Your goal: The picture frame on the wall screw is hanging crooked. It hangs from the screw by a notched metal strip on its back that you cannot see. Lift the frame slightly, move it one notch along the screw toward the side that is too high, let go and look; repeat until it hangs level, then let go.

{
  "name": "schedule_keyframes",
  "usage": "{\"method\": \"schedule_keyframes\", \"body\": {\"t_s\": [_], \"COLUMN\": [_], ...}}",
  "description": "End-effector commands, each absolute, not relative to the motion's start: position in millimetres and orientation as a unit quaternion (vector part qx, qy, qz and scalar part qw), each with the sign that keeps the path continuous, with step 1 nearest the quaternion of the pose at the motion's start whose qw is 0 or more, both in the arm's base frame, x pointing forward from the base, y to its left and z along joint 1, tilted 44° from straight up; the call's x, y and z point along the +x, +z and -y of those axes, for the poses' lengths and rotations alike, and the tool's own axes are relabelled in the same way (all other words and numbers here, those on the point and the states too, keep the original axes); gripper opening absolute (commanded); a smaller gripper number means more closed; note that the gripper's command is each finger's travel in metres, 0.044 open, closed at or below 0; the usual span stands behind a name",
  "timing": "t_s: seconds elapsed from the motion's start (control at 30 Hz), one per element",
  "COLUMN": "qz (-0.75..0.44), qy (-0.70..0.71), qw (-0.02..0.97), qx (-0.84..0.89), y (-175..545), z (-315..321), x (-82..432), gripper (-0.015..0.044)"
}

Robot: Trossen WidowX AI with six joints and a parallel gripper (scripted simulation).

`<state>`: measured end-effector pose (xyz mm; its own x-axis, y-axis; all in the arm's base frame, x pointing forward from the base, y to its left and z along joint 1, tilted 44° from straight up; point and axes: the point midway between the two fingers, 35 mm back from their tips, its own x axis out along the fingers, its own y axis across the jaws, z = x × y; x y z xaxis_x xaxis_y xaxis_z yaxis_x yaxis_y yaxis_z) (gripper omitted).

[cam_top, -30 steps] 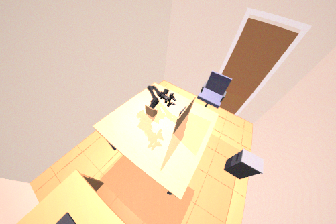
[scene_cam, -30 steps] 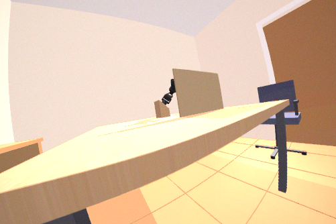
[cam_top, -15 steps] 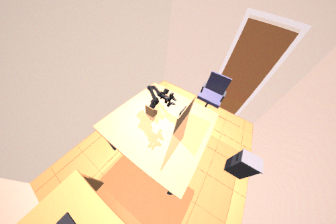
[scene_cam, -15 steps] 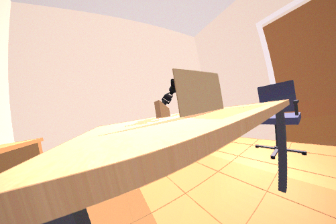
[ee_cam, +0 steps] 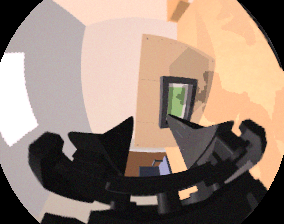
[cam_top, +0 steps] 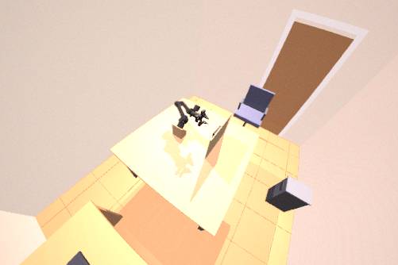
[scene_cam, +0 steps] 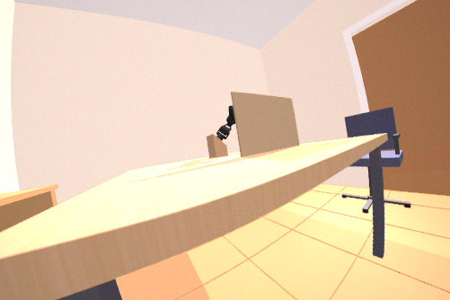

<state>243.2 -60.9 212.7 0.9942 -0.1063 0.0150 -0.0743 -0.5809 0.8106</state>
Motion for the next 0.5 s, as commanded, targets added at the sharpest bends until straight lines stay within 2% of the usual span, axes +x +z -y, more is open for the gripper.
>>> {"method": "schedule_keyframes", "body": {"t_s": [0.0, 0.17, 0.47], "qz": [0.050, 0.051, 0.051], "qy": [-0.017, -0.017, -0.015], "qw": [0.453, 0.455, 0.452], "qx": [0.890, 0.889, 0.891], "y": [212, 210, 177], "z": [61, 58, 17], "x": [243, 245, 251], "gripper": [0.0260, 0.0260, 0.0260]}}
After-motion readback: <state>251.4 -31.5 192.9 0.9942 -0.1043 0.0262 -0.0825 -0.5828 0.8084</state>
